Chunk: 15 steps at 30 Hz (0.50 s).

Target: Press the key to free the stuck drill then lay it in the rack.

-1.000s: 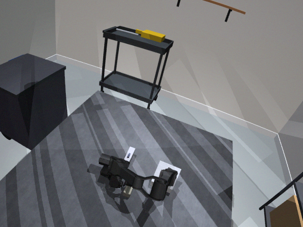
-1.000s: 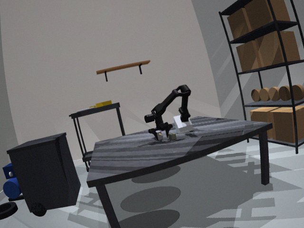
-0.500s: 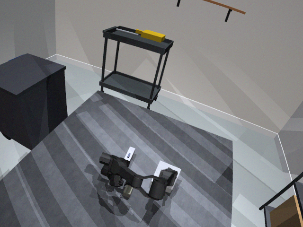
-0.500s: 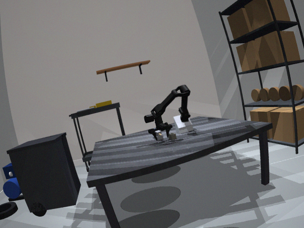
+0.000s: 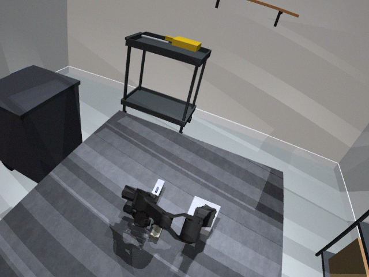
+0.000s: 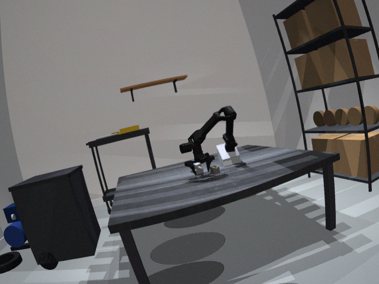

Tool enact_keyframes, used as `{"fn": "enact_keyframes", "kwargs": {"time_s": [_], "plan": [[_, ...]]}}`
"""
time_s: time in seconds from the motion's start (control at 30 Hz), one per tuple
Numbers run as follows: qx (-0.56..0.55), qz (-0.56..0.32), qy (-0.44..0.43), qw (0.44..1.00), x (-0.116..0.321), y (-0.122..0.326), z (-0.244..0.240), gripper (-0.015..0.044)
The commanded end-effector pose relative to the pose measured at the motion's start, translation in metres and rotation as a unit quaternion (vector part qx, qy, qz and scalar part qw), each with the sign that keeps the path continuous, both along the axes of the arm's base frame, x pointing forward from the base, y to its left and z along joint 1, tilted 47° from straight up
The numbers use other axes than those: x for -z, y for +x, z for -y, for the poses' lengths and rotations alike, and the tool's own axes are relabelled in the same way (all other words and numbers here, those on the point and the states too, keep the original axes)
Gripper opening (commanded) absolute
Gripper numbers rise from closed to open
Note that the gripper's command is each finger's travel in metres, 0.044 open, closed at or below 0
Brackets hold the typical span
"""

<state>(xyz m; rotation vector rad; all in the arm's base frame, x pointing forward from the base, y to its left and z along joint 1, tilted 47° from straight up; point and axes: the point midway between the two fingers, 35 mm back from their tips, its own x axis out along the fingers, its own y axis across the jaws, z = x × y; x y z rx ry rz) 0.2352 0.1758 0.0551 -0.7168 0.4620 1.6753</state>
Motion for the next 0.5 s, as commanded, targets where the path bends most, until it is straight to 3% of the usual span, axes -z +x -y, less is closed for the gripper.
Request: {"fn": "enact_keyframes", "kwargs": {"time_s": [0.0, 0.4, 0.47], "plan": [[0.0, 0.0, 0.0, 1.0, -0.0004, 0.0001, -0.0001, 0.0335], [0.0, 0.0, 0.0, 1.0, -0.0004, 0.0001, -0.0001, 0.002], [0.0, 0.0, 0.0, 1.0, -0.0004, 0.0001, -0.0001, 0.0006]]}}
